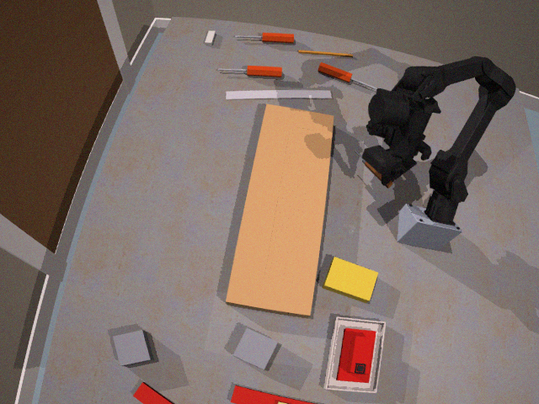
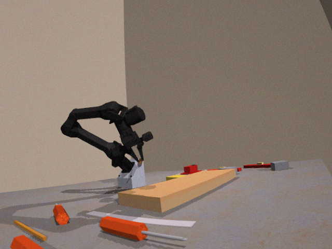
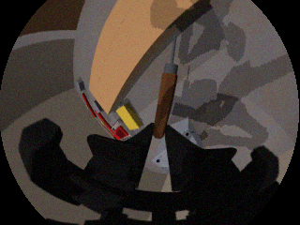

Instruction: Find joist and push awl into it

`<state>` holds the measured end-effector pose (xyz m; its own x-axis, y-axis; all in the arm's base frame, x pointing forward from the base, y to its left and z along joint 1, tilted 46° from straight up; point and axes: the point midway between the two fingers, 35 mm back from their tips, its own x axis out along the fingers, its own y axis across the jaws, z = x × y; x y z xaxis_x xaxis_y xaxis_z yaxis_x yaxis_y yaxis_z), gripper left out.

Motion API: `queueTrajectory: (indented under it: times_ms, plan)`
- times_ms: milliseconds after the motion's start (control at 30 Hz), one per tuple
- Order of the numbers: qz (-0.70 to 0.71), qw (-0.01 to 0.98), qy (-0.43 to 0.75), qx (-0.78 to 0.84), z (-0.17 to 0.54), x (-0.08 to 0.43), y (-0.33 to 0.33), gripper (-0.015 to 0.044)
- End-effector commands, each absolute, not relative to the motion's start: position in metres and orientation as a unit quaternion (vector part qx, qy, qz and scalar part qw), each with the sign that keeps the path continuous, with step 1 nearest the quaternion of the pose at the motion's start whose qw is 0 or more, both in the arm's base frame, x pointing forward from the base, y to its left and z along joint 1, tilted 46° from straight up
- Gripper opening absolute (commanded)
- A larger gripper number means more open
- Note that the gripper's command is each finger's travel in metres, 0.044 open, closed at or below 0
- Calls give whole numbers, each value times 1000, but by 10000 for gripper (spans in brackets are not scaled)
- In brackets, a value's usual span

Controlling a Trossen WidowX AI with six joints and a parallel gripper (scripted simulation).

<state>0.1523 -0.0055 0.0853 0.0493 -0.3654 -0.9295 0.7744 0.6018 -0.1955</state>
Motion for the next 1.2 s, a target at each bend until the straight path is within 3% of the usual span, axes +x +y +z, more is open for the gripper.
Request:
queueTrajectory:
  times_ms: [0,700,1100,1167]
  plan:
    - [-406,693,510,307,83,162,3,0]
    - [-280,546,291,734,126,216,27,0]
    - [-135,426,199,872,181,229,31,0]
    - [-186,464,220,838,163,231,29,0]
